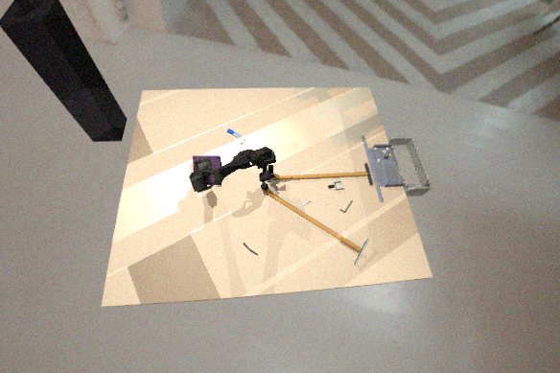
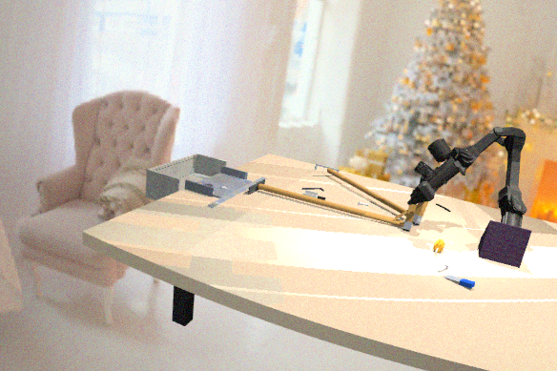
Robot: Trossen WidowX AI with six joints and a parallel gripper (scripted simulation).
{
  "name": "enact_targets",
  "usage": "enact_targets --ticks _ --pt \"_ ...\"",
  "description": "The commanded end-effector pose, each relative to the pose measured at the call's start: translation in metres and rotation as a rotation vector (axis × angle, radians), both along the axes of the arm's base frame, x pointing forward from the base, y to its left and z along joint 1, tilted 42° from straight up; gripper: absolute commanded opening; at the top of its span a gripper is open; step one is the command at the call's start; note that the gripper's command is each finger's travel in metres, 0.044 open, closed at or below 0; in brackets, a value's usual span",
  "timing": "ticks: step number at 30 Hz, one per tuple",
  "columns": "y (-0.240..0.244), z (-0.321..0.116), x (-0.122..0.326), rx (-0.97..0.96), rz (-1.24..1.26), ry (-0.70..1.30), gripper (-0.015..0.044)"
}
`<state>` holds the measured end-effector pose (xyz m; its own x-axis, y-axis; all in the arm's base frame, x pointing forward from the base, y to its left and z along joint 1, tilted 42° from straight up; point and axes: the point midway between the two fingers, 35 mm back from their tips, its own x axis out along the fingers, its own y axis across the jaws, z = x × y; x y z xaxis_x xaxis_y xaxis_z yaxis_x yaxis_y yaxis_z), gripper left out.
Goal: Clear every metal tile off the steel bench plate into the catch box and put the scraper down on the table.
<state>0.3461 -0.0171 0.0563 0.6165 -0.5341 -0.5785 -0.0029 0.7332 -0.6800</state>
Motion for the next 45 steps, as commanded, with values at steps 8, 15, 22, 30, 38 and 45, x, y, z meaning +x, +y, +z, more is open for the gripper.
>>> enact_targets --ticks 8,15,22,30,38,45 --pt "0.014 0.019 -0.017 0.001 -0.005 -0.012 0.044" --pt "0.021 0.028 -0.028 -0.001 -0.004 -0.014 0.044" --pt "0.039 0.043 -0.025 -0.005 0.056 -0.046 0.044" --pt "0.071 0.069 -0.024 -0.009 0.161 -0.103 0.044" --pt "0.101 0.096 -0.026 -0.013 0.25 -0.171 0.044" --pt "0.124 0.119 -0.032 -0.017 0.313 -0.238 0.044"
